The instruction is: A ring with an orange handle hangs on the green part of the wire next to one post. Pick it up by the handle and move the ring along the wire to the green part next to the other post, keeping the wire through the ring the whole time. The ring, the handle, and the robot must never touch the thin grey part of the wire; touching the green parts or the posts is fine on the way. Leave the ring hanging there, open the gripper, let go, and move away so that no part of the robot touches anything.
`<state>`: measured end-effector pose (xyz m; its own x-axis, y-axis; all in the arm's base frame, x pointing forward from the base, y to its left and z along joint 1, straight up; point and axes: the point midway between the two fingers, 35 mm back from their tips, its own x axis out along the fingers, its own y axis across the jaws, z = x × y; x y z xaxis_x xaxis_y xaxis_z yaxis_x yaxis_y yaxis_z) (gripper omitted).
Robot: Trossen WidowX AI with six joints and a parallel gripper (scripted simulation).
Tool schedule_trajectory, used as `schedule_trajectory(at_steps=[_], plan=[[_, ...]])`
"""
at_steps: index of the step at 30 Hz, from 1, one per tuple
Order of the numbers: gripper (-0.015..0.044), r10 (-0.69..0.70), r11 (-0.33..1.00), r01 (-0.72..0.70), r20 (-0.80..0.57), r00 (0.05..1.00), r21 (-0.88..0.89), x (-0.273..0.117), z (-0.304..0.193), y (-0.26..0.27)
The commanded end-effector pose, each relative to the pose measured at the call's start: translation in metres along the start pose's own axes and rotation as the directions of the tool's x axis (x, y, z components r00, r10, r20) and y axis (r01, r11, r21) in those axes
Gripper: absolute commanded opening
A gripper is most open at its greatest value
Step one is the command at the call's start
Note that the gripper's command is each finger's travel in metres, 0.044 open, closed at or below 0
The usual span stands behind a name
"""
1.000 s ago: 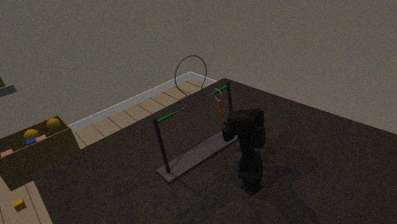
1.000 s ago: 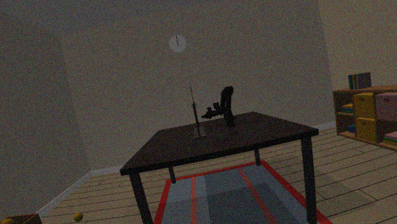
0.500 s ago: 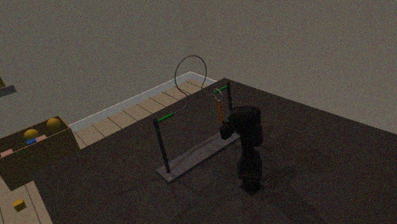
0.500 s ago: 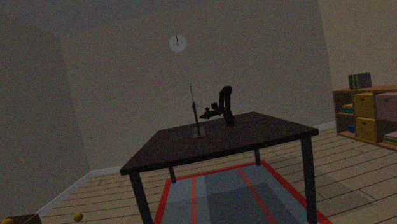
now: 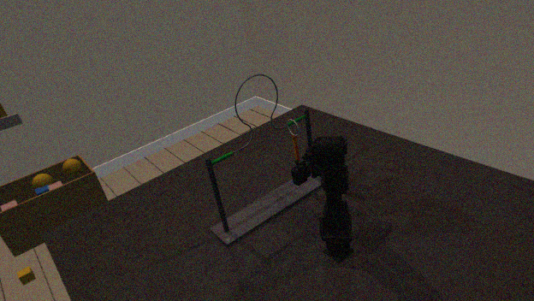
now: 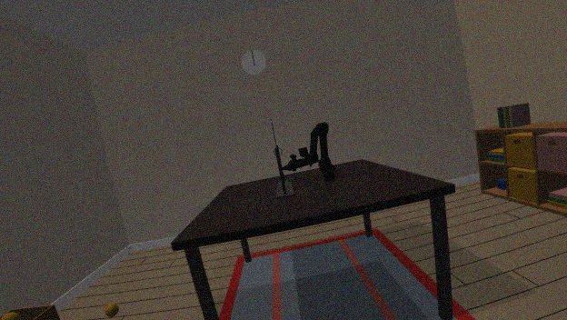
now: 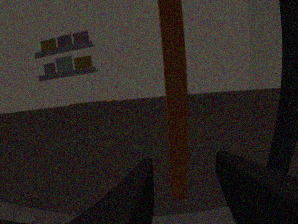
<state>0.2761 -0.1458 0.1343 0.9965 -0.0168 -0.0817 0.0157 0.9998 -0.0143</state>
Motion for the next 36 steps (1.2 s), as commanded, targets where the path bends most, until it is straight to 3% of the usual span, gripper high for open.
schedule_trajectory(at_steps=[1, 18, 36], plan=[[0.0160, -0.002, 1.000, 0.002, 0.005, 1.000, -0.001, 0.007, 0.002, -0.001], [0.0160, -0.002, 1.000, 0.002, 0.010, 1.000, 0.001, 0.033, 0.001, 0.002], [0.0160, -0.002, 1.000, 0.002, 0.011, 1.000, 0.001, 0.034, 0.001, 0.003]])
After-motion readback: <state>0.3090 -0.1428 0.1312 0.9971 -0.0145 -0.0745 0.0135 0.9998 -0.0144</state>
